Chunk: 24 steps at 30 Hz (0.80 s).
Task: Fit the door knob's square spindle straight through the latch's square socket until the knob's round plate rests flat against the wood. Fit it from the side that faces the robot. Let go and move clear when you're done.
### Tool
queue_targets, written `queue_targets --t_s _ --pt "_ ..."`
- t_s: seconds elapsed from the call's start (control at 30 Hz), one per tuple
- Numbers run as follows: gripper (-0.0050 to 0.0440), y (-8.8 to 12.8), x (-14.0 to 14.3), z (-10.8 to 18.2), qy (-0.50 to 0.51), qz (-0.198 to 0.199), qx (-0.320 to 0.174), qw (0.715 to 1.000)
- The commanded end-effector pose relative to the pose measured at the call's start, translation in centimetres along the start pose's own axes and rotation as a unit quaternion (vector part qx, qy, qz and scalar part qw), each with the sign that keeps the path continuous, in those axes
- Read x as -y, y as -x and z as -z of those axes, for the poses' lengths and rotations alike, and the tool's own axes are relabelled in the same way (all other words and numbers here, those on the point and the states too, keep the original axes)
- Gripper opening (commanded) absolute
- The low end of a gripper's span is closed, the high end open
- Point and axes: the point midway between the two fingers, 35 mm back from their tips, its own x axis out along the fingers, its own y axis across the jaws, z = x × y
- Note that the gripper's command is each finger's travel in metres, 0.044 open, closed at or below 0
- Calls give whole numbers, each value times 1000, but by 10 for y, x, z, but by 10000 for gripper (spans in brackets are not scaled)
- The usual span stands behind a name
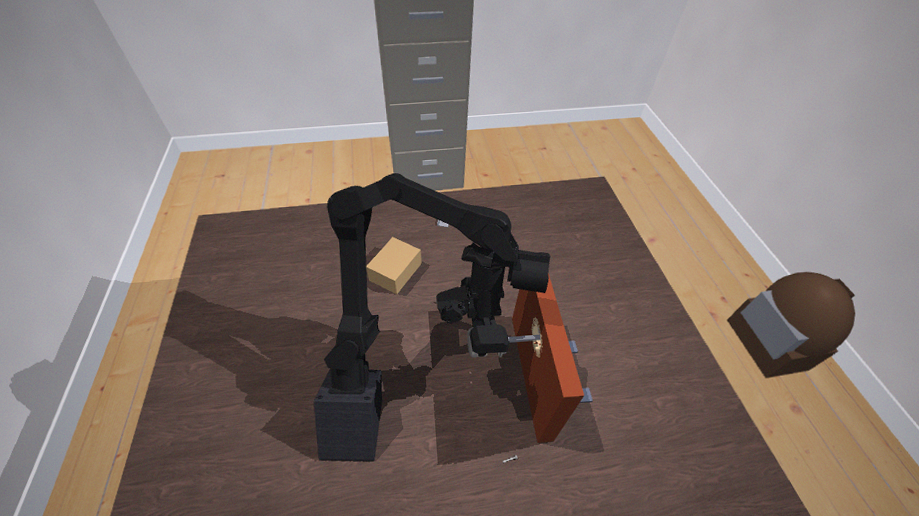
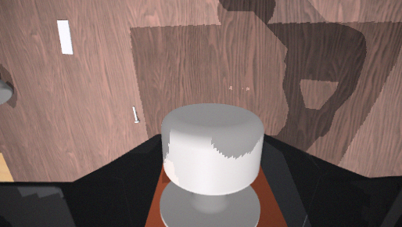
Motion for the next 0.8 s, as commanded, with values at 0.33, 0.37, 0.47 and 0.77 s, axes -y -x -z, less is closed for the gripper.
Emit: queue_targets --t_s 0.33,0.37,0.47,0.77 --pt "0 1 -1 8 -2 -2 -1 1000" --pt "0 1 -1 9 -2 -2 -1 1000" --pt "0 1 -1 10 -2 -2 -1 1000" --pt "0 2 -1 18 -2 -2 -1 1000"
